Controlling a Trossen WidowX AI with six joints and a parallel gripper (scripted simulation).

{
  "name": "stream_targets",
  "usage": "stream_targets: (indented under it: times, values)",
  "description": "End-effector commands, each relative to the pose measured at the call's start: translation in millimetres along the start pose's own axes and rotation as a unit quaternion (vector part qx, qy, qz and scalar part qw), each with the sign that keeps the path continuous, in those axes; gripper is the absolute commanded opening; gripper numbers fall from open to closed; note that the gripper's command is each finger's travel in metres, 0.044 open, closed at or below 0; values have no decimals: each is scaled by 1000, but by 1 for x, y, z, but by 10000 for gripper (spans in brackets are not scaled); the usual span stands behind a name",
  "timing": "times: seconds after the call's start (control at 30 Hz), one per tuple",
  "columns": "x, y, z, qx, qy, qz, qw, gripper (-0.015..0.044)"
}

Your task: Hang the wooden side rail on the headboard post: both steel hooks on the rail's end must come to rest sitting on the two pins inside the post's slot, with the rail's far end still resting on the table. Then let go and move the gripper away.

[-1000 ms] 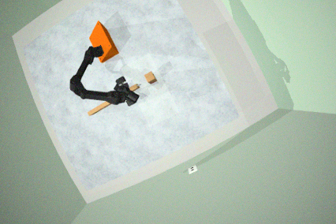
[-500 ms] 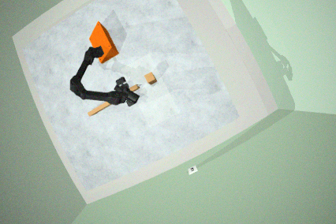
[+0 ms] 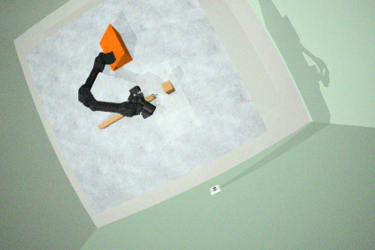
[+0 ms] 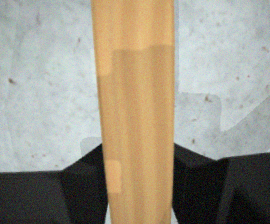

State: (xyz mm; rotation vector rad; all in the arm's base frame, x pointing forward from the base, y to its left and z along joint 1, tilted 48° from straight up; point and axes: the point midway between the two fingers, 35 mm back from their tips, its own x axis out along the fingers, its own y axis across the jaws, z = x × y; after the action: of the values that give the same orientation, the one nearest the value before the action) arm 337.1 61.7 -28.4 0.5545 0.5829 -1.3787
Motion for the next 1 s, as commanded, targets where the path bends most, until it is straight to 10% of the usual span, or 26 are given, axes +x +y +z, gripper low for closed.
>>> stream_targets:
  times: [0.0, 0.97]
  values:
    - [-3, 2, -2, 2, 3, 4, 1000, 0]
    - [-4, 2, -5, 2, 3, 4, 1000, 0]
